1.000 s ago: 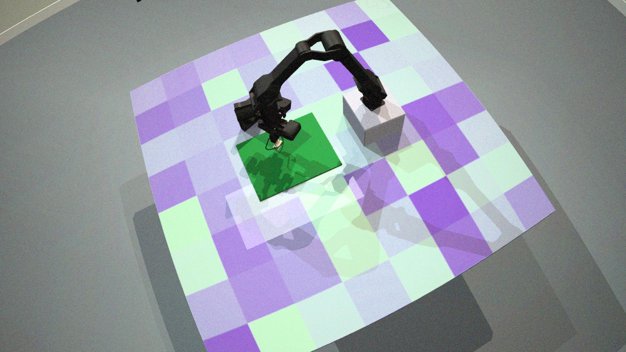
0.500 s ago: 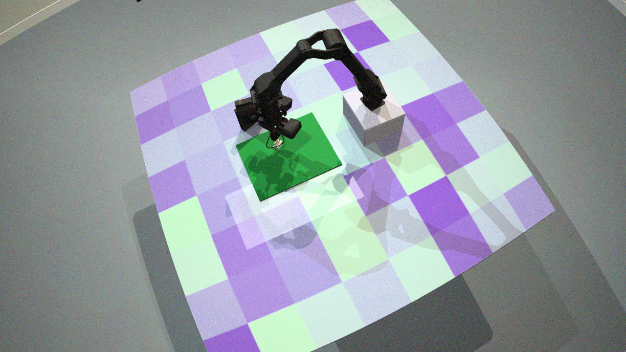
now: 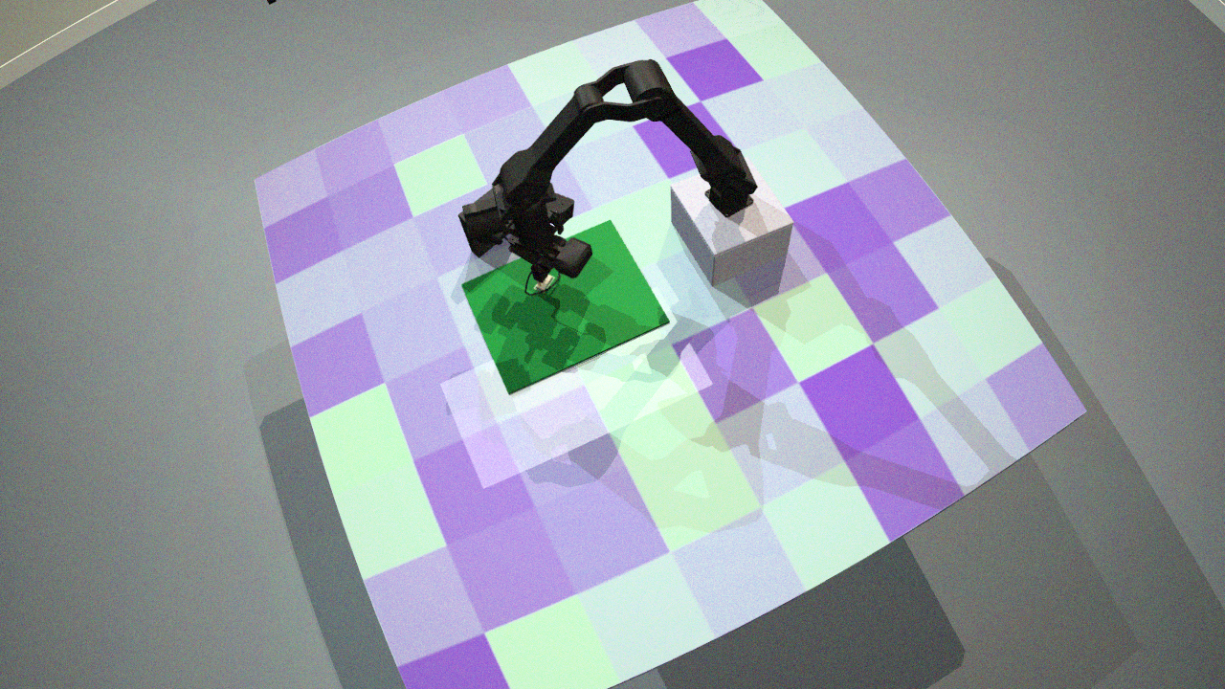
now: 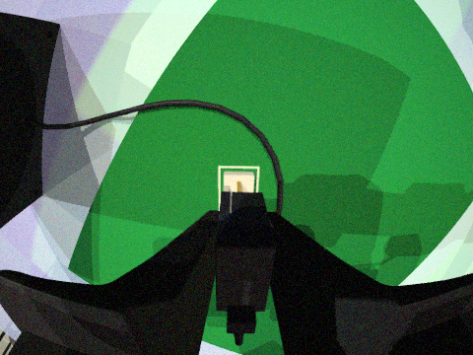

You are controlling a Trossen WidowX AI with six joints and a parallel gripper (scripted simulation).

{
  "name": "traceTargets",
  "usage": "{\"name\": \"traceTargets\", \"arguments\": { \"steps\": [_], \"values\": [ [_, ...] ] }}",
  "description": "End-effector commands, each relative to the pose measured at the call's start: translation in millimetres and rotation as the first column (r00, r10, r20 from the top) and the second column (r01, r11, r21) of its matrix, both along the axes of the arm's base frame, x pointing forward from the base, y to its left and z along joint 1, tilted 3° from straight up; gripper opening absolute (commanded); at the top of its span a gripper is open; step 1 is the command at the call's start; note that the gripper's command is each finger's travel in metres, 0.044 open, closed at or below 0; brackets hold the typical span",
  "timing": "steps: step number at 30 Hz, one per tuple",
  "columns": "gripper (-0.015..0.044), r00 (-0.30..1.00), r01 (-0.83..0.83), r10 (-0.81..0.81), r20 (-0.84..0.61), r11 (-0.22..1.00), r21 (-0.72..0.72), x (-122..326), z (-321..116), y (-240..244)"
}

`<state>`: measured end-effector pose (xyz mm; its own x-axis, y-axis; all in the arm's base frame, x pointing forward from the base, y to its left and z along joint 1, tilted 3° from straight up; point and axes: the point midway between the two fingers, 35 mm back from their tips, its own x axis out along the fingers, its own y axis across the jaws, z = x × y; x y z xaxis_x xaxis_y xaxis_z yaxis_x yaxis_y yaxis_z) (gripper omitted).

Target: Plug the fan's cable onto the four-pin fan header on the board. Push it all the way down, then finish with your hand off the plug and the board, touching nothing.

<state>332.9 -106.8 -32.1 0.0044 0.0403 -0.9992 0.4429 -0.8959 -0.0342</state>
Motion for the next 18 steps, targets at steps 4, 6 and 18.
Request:
{"name": "traceTargets", "arguments": {
  "steps": [4, 6, 18],
  "values": [
    [0.0000, 1.000, -0.005, 0.005, 0.002, 1.000, -0.004, 0.1, -1.6, -0.3],
    [0.0000, 1.000, -0.005, 0.005, 0.002, 1.000, -0.004, 0.1, -1.7, -0.3],
    [0.0000, 1.000, -0.014, 0.014, 0.002, 1.000, -0.004, 0.3, -4.1, -0.1]
  ]
}}
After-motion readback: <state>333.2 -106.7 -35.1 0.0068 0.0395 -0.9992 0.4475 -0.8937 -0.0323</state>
